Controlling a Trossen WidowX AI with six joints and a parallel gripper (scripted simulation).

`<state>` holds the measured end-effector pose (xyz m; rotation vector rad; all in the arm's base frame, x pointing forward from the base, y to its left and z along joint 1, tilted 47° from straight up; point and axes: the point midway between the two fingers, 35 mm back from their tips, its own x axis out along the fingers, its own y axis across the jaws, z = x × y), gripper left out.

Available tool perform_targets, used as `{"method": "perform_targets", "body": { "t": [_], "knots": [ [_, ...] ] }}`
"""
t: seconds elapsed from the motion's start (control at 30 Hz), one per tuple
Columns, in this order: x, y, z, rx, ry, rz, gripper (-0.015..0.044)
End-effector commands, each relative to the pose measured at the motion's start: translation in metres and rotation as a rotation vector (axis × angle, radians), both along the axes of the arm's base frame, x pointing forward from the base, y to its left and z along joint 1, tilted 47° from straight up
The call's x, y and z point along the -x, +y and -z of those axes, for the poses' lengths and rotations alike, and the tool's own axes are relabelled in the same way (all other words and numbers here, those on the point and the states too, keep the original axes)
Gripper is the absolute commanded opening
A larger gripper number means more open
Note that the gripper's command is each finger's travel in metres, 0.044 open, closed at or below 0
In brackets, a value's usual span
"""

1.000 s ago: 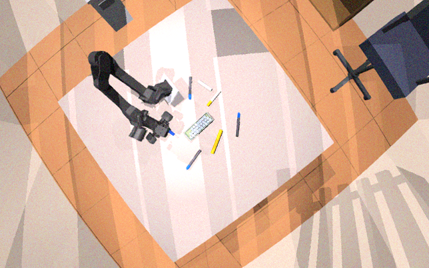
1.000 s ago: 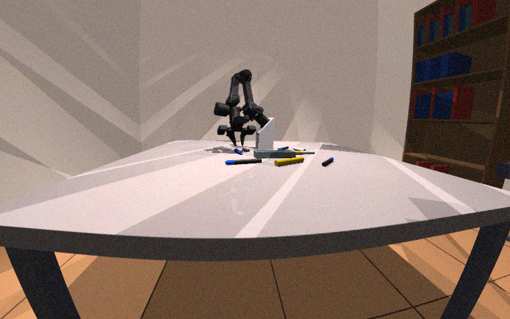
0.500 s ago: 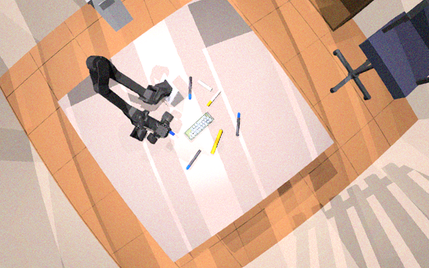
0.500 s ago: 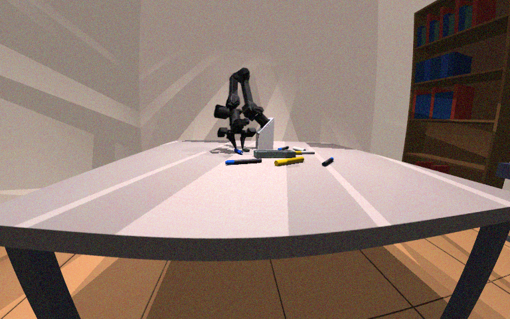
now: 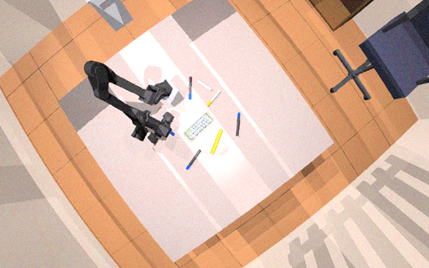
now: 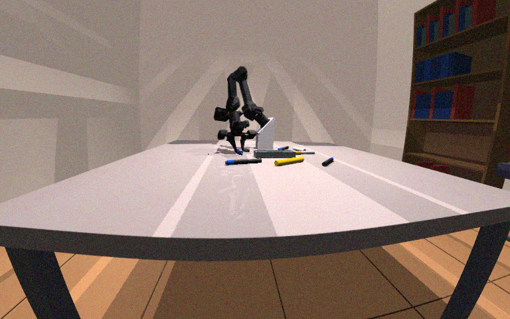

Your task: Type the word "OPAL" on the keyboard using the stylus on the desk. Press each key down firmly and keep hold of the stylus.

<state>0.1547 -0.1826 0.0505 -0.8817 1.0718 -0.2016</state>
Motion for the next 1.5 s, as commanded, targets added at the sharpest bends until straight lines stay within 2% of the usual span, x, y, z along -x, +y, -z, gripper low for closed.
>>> {"method": "perform_targets", "body": {
  "t": [0.0,0.3,0.5,0.87,1.47],
  "knots": [
    [0.0,-0.003,0.003,-0.001,0.0,-0.004,0.015],
    [0.0,-0.006,0.006,-0.001,0.0,-0.004,0.015],
    [0.0,-0.005,0.005,-0.001,0.001,0.0,0.0],
    [0.0,-0.003,0.003,-0.001,0.001,0.0,0.0],
    [0.0,0.03,-0.029,-0.001,-0.002,-0.001,0.0]
  ]
}}
